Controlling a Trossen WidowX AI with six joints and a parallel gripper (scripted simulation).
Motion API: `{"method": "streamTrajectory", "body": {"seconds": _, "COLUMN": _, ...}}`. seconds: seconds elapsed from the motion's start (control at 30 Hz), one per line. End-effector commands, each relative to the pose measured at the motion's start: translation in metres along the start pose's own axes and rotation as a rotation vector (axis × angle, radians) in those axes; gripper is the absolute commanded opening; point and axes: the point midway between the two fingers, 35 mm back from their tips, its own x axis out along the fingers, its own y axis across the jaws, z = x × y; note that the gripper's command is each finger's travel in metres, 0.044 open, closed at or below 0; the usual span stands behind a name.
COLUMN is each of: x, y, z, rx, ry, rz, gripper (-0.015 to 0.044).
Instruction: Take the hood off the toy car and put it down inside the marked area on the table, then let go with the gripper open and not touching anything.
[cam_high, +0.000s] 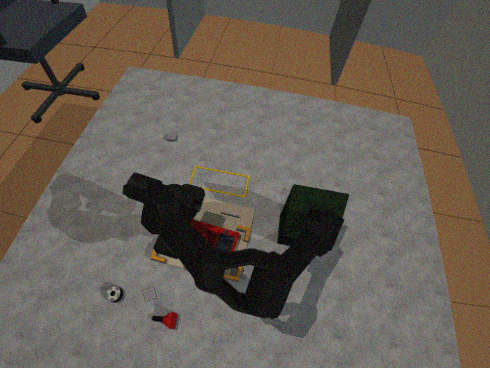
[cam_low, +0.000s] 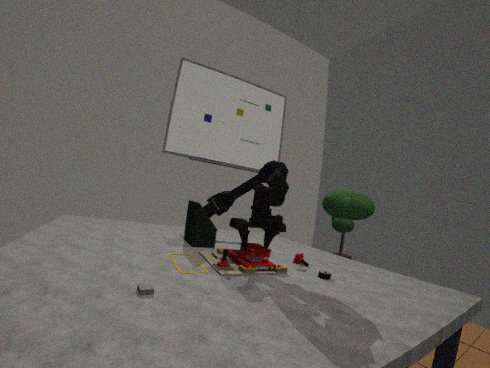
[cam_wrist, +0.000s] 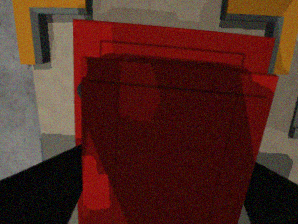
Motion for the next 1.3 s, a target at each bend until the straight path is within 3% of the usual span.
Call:
{"method": "streamTrajectory", "body": {"seconds": 0.0, "x": -0.006, "y": 0.0, "z": 0.003, "rx": -0.008, "ry": -0.008, "rz": -0.005, "gripper": 0.0}}
{"method": "streamTrajectory", "body": {"seconds": 0.57, "x": -0.051, "y": 0.0, "z": 0.003, "rx": -0.008, "ry": -0.008, "rz": -0.007, "gripper": 0.0}}
{"method": "streamTrajectory", "body": {"seconds": 0.67, "x": -0.043, "y": -0.002, "z": 0.001, "rx": 0.001, "ry": -0.004, "rz": -0.002, "gripper": 0.0}}
{"method": "streamTrajectory", "body": {"seconds": 1.27, "x": -0.052, "y": -0.091, "z": 0.007, "rx": 0.002, "ry": -0.014, "rz": -0.029, "gripper": 0.0}}
